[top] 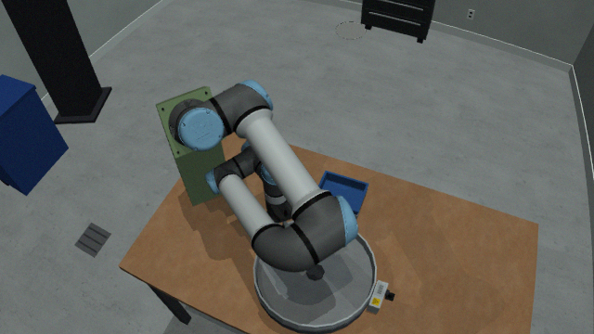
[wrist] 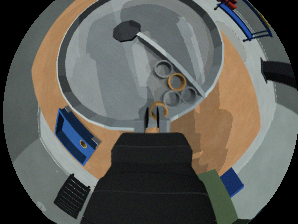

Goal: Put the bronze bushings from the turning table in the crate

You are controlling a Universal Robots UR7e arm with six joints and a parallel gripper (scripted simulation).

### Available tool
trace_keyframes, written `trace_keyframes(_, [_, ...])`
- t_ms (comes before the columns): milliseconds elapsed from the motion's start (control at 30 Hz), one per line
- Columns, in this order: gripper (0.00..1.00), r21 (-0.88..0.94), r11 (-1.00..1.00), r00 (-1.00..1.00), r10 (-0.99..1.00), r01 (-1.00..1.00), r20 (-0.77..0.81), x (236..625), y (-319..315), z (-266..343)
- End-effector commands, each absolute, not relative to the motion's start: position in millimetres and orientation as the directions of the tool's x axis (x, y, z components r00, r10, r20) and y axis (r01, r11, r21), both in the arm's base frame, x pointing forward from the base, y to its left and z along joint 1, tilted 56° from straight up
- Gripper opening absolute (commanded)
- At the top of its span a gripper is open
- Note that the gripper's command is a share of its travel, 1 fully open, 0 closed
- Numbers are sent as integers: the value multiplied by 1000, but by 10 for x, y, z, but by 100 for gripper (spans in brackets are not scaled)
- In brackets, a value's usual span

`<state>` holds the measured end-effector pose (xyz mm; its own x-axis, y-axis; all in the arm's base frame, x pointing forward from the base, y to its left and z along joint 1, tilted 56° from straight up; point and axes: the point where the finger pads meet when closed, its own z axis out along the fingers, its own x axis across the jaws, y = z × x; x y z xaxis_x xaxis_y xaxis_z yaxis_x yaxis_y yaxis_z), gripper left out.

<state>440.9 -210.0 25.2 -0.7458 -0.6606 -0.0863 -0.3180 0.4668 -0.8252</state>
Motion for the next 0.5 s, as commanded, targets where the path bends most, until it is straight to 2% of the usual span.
trace_keyframes(0, [40,-826,466,-745,-661,-318,-86,4416,-2105,249])
trace_keyframes(467, [40,-826,466,-745,-661,-318,-86,4442,-2131,224])
